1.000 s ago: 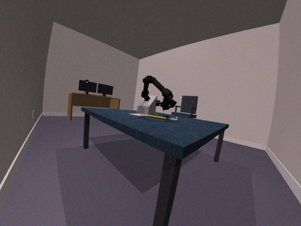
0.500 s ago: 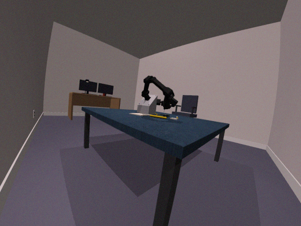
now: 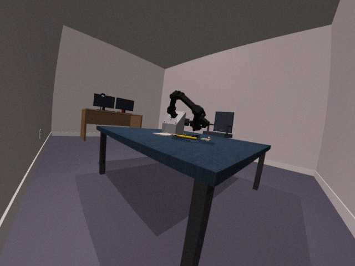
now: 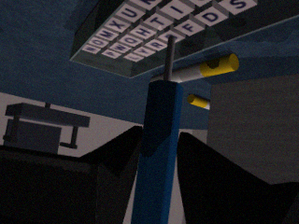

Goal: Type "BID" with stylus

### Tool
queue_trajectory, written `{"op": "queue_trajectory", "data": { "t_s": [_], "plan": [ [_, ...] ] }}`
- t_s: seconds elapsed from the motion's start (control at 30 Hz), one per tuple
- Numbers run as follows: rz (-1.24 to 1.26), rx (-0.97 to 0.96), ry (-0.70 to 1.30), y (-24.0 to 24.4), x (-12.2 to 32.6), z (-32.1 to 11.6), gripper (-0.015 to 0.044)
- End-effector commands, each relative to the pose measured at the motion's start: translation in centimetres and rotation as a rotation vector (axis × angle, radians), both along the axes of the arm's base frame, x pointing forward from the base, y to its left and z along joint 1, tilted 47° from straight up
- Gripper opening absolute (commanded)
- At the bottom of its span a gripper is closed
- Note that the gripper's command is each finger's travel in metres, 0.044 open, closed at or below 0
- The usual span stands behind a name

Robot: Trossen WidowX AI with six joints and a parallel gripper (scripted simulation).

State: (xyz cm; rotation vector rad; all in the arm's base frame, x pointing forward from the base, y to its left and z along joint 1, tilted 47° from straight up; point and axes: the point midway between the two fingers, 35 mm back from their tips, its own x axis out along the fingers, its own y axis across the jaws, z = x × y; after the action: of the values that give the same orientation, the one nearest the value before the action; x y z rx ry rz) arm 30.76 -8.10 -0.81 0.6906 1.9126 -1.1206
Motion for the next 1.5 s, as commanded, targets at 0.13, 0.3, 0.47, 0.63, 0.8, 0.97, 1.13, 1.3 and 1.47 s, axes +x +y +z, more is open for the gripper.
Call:
{"op": "queue_trajectory", "data": {
  "t_s": [0.13,0.3,0.47,0.63,0.8,0.97,1.13,1.3,1.47],
  "plan": [
    [0.003,-0.001,-0.001,-0.30,0.01,-0.22,0.0081],
    [0.003,-0.001,-0.001,-0.30,0.01,-0.22,0.0081],
    [0.003,-0.001,-0.001,-0.31,-0.02,-0.24,0.0081],
    [0.003,-0.001,-0.001,-0.55,-0.07,-0.45,0.0081],
    [0.003,-0.001,-0.001,-0.56,-0.08,-0.46,0.0081],
    [0.003,-0.001,-0.001,-0.77,-0.06,-0.66,0.0081],
    [0.003,-0.001,-0.001,-0.93,-0.05,-0.79,0.0081],
    [0.003,-0.001,-0.001,-1.02,-0.05,-0.88,0.0081],
    [0.003,-0.001,-0.001,-1.15,-0.04,-0.99,0.0081]
  ]
}}
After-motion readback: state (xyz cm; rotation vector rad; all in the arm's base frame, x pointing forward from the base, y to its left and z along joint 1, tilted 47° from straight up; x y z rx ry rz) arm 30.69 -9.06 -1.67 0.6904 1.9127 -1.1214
